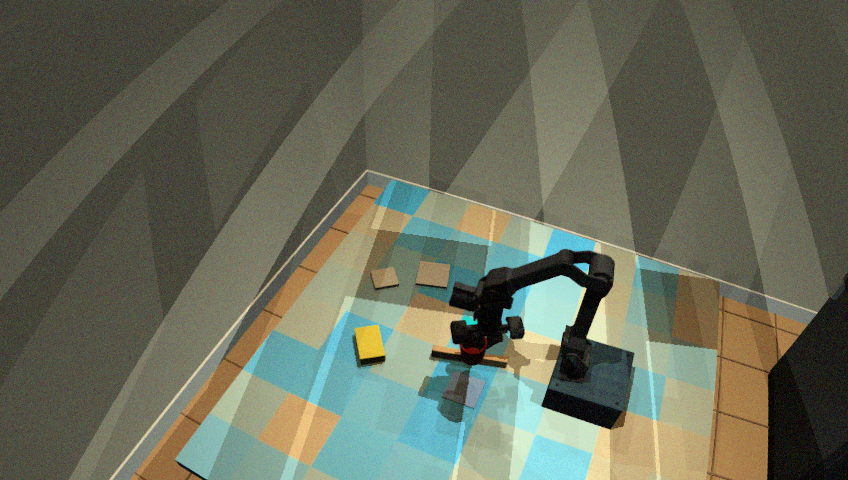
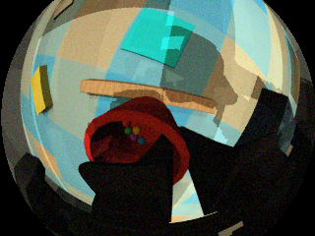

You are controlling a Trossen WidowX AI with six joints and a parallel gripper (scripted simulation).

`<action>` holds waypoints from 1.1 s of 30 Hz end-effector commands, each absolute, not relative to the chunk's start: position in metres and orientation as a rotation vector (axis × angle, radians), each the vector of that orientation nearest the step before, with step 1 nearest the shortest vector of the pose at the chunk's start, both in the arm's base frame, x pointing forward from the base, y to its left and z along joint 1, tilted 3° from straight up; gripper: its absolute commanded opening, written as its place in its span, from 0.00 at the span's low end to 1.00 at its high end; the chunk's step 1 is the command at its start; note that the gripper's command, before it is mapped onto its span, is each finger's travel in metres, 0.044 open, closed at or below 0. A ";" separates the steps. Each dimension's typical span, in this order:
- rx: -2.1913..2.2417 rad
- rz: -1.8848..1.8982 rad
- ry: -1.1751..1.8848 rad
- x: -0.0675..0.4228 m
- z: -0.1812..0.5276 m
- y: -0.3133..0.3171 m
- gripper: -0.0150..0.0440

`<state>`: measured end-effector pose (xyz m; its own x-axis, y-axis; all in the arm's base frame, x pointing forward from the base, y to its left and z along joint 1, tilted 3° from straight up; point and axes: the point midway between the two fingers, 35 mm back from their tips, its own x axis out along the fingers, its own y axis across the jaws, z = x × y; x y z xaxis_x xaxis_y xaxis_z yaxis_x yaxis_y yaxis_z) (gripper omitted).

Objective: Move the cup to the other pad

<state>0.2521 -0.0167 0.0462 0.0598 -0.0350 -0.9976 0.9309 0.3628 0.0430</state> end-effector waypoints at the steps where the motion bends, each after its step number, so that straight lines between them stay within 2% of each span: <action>1: 0.927 -0.913 1.293 0.254 0.047 -0.024 0.25; 33: 0.922 -0.916 1.289 0.259 0.052 -0.085 0.25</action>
